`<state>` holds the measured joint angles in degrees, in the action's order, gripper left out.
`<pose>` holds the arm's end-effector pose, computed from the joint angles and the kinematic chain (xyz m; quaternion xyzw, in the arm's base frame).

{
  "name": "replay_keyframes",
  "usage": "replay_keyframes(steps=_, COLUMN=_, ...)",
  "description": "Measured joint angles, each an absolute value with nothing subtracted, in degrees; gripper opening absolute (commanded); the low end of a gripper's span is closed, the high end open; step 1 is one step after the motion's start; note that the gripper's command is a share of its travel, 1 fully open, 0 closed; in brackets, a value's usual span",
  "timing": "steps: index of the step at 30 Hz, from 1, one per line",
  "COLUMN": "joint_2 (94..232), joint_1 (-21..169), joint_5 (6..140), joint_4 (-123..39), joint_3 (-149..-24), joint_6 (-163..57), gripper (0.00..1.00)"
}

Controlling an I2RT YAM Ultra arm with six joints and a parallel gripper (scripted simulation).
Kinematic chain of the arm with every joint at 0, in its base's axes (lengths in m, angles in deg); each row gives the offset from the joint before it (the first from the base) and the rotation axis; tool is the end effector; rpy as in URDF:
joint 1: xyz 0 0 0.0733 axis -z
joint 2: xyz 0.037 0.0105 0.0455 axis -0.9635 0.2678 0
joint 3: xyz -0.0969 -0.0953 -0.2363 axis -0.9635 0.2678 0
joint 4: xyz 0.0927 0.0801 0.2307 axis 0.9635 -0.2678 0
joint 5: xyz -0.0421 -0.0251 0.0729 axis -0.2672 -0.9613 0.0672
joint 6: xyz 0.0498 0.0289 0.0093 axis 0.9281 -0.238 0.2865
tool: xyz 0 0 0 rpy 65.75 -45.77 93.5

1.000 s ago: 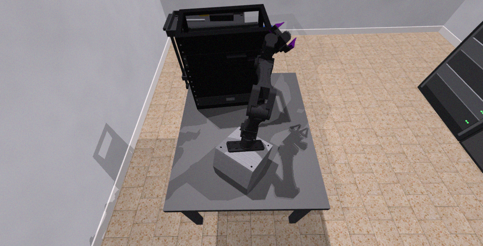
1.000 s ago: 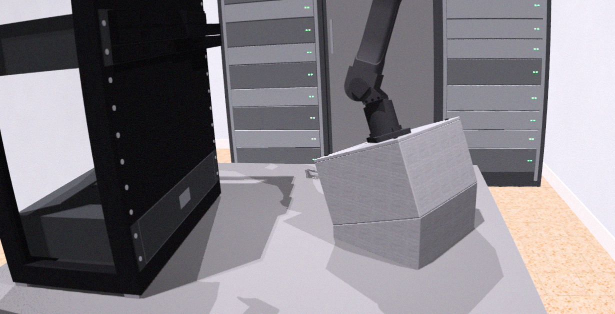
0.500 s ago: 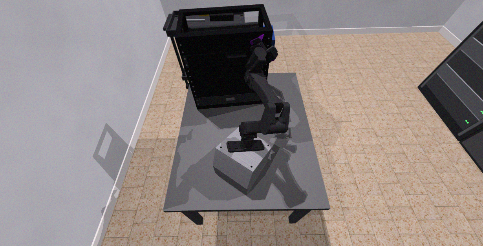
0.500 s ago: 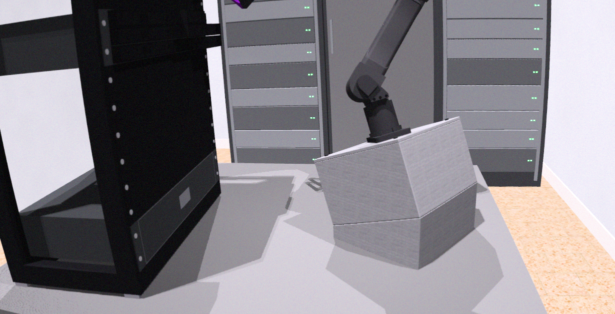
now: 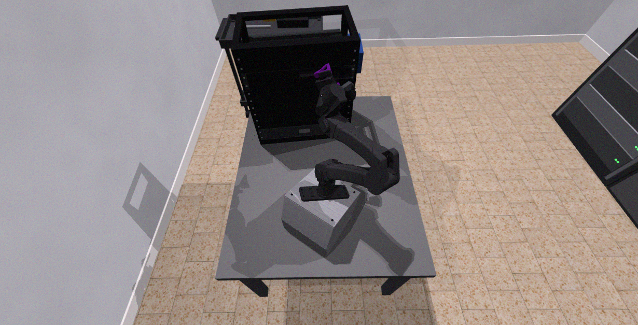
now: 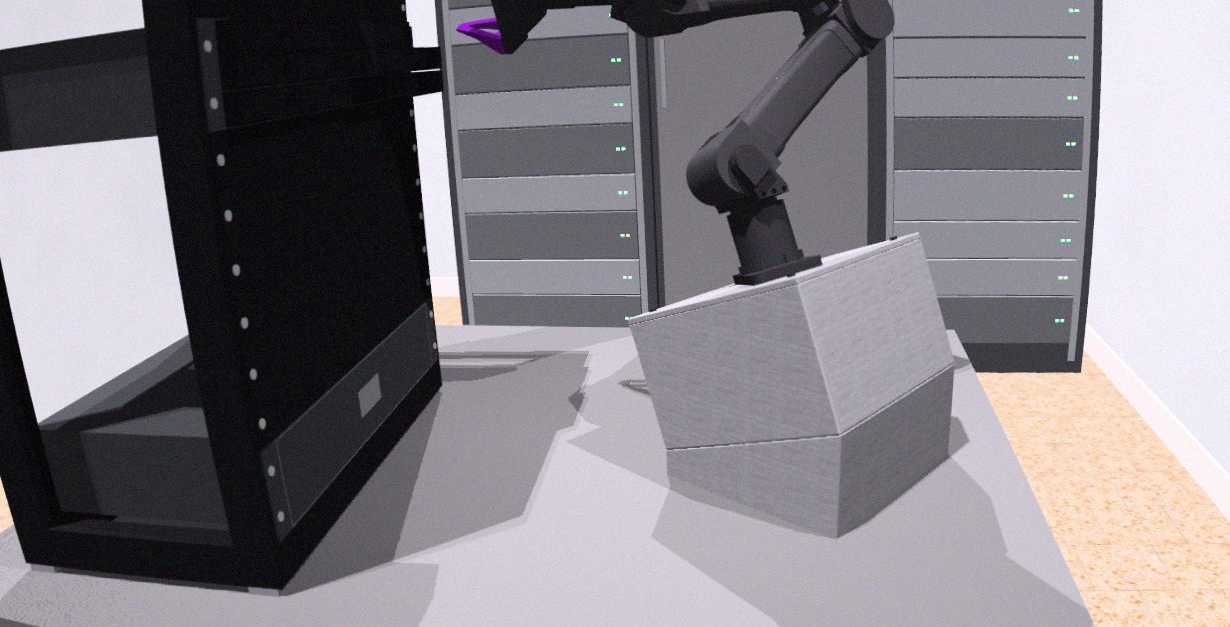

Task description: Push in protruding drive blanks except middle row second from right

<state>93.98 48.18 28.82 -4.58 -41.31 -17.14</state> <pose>0.1253 0.0301 0.3598 0.3619 0.4434 0.2427 0.7833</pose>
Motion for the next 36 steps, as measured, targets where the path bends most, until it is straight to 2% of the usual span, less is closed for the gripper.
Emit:
replay_keyframes(steps=16, joint_2=83.31, joint_1=29.93, joint_5=22.44, joint_4=-3.16, joint_3=-28.96, joint_6=-11.96, gripper=1.00)
replay_keyframes(steps=36, joint_2=74.59, joint_1=17.49, joint_5=14.95, joint_4=-2.04, joint_3=-21.03, joint_6=-6.91, gripper=1.00)
